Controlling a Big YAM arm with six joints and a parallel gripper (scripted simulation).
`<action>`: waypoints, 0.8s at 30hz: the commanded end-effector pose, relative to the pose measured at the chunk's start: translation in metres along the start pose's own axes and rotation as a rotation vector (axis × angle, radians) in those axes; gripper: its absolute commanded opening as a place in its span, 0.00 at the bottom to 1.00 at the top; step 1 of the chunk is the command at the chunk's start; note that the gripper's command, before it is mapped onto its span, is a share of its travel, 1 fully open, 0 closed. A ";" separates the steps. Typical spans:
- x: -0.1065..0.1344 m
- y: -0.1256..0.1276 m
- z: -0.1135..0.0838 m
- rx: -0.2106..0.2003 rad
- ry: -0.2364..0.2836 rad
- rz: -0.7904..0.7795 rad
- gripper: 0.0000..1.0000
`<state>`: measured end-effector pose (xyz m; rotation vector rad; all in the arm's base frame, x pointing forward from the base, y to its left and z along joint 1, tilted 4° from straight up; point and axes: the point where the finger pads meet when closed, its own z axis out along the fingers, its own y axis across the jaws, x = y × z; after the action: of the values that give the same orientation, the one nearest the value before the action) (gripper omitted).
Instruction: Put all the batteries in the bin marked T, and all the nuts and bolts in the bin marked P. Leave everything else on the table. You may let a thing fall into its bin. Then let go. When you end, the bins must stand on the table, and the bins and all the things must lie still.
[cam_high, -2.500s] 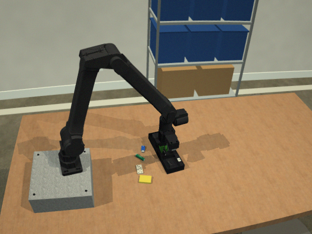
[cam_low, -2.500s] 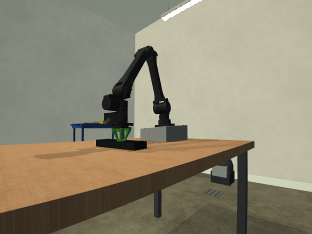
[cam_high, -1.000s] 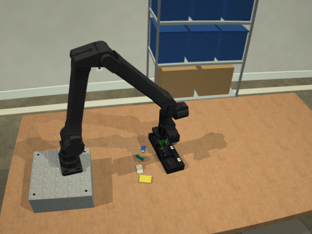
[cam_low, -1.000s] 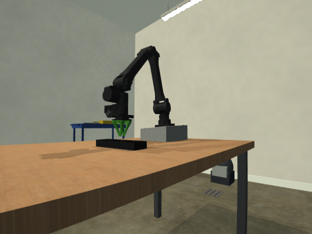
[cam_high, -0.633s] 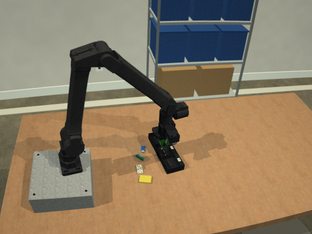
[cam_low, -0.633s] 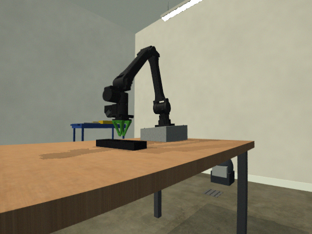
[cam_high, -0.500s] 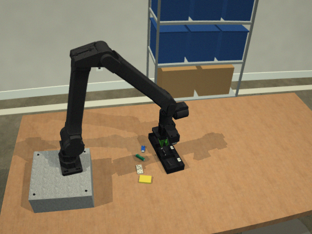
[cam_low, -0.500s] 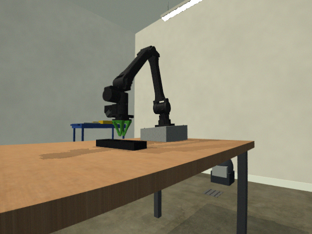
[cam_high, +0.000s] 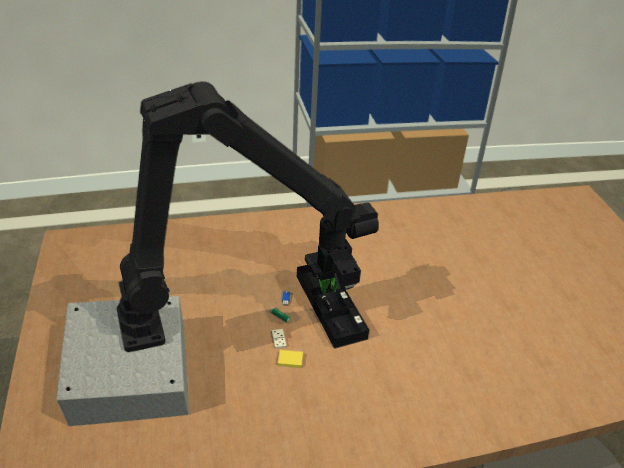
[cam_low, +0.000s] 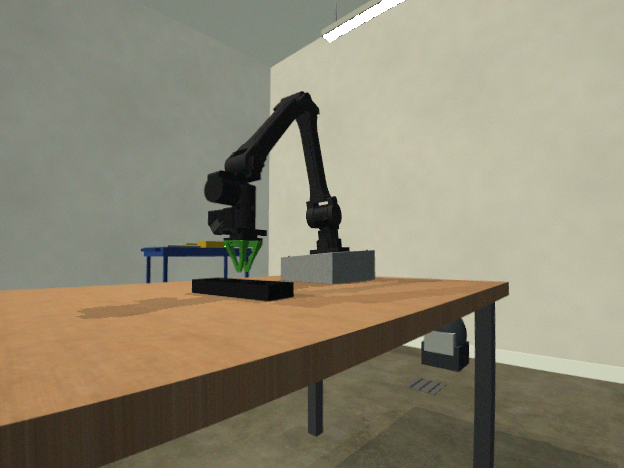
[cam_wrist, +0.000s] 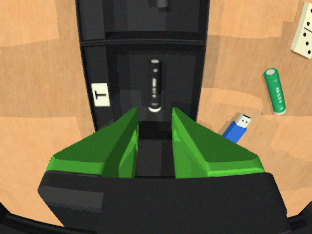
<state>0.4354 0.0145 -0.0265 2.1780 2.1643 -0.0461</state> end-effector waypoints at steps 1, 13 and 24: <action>-0.003 0.023 -0.009 -0.025 -0.003 0.021 0.23; 0.008 -0.071 -0.026 -0.022 -0.005 -0.356 0.28; 0.002 -0.122 -0.021 -0.003 -0.003 -0.564 0.28</action>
<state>0.3118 0.0226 -0.0036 1.5758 2.6432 -0.0727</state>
